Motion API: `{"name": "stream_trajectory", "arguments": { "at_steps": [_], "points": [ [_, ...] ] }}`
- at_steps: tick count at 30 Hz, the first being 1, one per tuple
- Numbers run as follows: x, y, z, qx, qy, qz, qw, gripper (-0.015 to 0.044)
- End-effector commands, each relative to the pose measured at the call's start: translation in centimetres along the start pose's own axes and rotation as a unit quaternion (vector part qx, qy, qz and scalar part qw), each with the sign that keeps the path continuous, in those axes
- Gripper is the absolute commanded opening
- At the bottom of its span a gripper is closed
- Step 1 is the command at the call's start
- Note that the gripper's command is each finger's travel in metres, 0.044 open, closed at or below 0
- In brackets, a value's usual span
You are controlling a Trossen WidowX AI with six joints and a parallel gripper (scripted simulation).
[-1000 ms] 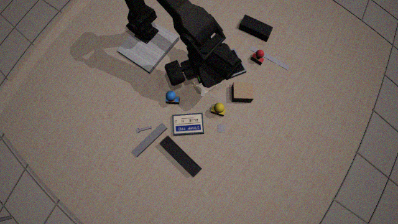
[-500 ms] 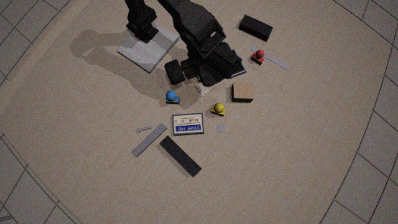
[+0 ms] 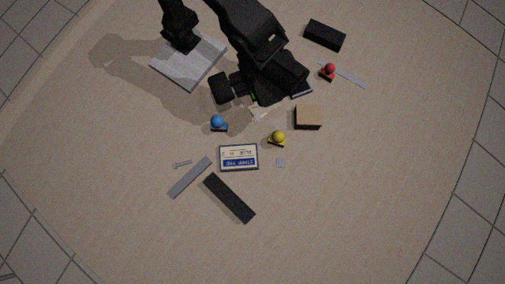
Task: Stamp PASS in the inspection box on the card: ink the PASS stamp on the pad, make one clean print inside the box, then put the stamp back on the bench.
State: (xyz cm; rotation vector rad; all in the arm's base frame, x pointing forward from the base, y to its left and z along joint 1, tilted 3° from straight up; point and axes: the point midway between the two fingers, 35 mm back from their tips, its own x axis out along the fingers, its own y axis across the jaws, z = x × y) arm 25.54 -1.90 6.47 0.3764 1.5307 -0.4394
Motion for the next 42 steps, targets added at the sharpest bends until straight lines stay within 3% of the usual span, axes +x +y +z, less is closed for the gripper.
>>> {"name": "stream_trajectory", "arguments": {
  "at_steps": [1, 25, 42],
  "points": [
    [-1.1, 0.1, 0.3, 0.001, -0.006, 0.001, 1.000, 0.0000],
    [-4.2, 0.0, 0.1, 0.001, -0.006, 0.001, 1.000, 0.0000],
    [-4.3, 6.2, -3.9, 0.001, -0.004, 0.005, 1.000, 0.0000]
  ]
}}
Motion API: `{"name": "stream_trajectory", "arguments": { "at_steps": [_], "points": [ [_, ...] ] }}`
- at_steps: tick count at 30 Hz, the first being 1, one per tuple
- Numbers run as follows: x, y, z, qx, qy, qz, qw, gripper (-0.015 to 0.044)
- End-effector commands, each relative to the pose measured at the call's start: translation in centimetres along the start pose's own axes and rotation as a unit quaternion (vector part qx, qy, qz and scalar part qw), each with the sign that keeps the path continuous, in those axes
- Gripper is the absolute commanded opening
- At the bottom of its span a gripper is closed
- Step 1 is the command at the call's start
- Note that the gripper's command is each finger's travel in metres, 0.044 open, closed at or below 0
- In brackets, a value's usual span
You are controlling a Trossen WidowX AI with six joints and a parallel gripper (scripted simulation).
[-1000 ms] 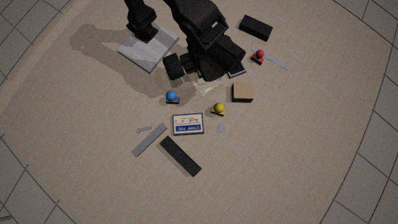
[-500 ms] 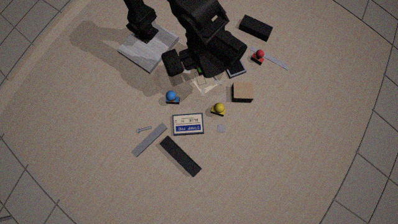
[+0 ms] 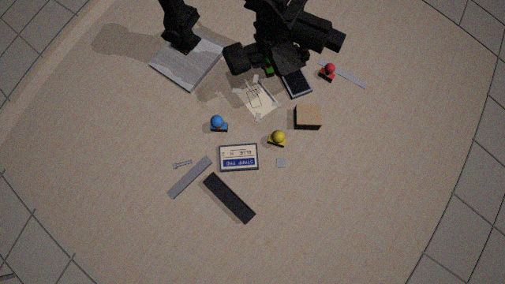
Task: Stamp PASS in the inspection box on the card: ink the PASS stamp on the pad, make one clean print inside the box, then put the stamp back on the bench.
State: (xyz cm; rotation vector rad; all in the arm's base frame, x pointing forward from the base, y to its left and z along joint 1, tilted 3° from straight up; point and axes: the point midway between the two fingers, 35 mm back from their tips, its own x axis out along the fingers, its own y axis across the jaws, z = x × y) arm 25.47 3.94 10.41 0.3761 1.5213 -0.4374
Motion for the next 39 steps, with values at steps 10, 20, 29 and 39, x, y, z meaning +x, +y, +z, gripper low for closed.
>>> {"name": "stream_trajectory", "arguments": {
  "at_steps": [10, 20, 29, 39],
  "points": [
    [-0.2, 4.5, -4.2, 0.002, 0.002, 0.004, 1.000, 0.0000],
    [-0.3, 7.1, -8.0, 0.002, 0.003, 0.004, 1.000, 0.0000],
    [0.0, 7.4, -8.6, 0.002, 0.003, 0.004, 1.000, 0.0000],
    [1.6, 7.6, -8.6, 0.002, 0.003, 0.004, 1.000, 0.0000]
  ]
}}
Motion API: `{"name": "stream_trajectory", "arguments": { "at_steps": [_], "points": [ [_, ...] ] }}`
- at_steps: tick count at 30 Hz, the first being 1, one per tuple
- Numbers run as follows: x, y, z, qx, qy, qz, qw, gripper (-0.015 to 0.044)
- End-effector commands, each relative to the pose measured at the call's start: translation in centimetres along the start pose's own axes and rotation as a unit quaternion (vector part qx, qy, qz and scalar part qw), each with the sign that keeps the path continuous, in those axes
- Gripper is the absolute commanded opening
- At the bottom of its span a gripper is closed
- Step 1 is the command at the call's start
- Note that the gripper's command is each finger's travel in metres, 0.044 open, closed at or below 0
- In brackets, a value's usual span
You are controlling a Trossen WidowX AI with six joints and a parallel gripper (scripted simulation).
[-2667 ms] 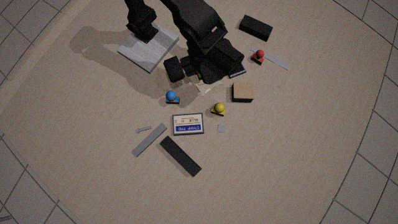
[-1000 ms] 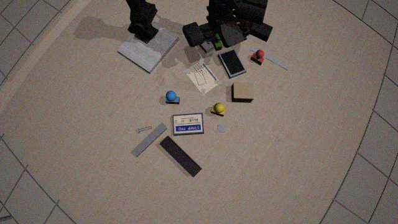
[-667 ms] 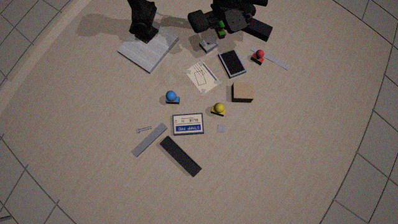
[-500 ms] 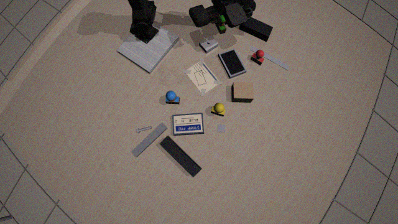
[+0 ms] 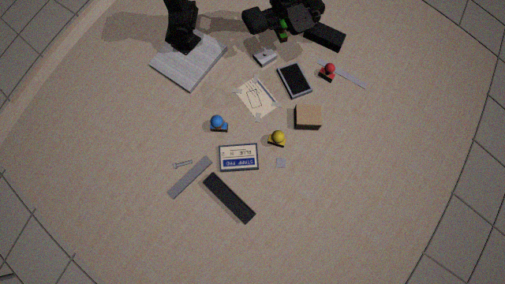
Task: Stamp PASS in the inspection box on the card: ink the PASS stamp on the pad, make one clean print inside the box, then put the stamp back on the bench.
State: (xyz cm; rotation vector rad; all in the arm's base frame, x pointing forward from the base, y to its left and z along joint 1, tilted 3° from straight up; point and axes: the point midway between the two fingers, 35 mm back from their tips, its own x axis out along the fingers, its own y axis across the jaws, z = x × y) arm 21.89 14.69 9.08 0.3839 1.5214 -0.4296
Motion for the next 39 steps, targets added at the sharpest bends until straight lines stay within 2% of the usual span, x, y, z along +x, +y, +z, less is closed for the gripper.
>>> {"name": "stream_trajectory", "arguments": {
  "at_steps": [1, 34, 39],
  "points": [
    [0.9, 0.0, -0.1, 0.002, 0.002, -0.001, 1.000, 0.0000],
    [5.7, -0.2, -0.3, 0.002, 0.002, -0.001, 1.000, 0.0000],
    [5.4, -0.1, -0.2, 0.001, 0.001, -0.001, 1.000, 0.0131]
  ]
}}
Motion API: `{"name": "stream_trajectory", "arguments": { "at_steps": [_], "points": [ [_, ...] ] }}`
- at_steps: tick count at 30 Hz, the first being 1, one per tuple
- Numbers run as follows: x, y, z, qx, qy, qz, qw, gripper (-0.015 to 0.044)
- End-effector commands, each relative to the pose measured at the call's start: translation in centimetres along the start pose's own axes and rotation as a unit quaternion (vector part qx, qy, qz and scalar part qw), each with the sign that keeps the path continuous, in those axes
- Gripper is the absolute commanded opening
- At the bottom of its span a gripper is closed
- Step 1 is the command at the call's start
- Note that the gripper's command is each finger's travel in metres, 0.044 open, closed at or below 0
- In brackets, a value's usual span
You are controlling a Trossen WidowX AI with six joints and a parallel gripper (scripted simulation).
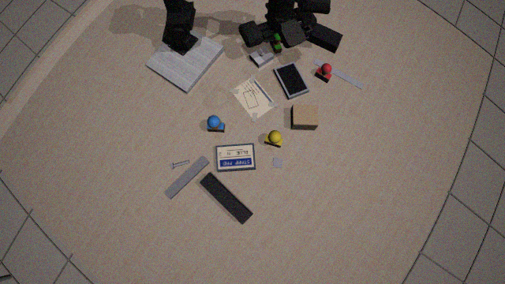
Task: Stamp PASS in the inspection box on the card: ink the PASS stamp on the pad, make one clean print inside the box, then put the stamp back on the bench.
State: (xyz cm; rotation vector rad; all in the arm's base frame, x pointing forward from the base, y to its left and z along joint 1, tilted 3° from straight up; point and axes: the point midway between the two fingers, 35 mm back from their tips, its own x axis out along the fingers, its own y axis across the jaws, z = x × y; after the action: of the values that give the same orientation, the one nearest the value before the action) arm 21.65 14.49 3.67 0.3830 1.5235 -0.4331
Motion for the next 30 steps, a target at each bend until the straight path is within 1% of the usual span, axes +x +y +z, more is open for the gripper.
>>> {"name": "stream_trajectory", "arguments": {
  "at_steps": [1, 5, 8, 9, 15, 17, 30],
  "points": [
    [0.0, 0.0, 0.0, 0.000, 0.000, 0.000, 1.000, 0.0157],
    [0.0, 0.0, 0.0, 0.000, 0.000, 0.000, 1.000, 0.0262],
    [-0.3, 0.1, 0.0, 0.000, 0.000, 0.000, 1.000, 0.0264],
    [-1.0, 0.2, 0.1, 0.000, 0.000, 0.000, 1.000, 0.0264],
    [-9.5, 0.3, 0.3, 0.001, 0.001, 0.001, 1.000, 0.0264],
    [-11.5, 0.0, 0.1, 0.002, 0.001, 0.001, 1.000, 0.0264],
    [-11.7, -0.1, 0.1, 0.002, 0.001, 0.001, 1.000, 0.0264]
  ]
}}
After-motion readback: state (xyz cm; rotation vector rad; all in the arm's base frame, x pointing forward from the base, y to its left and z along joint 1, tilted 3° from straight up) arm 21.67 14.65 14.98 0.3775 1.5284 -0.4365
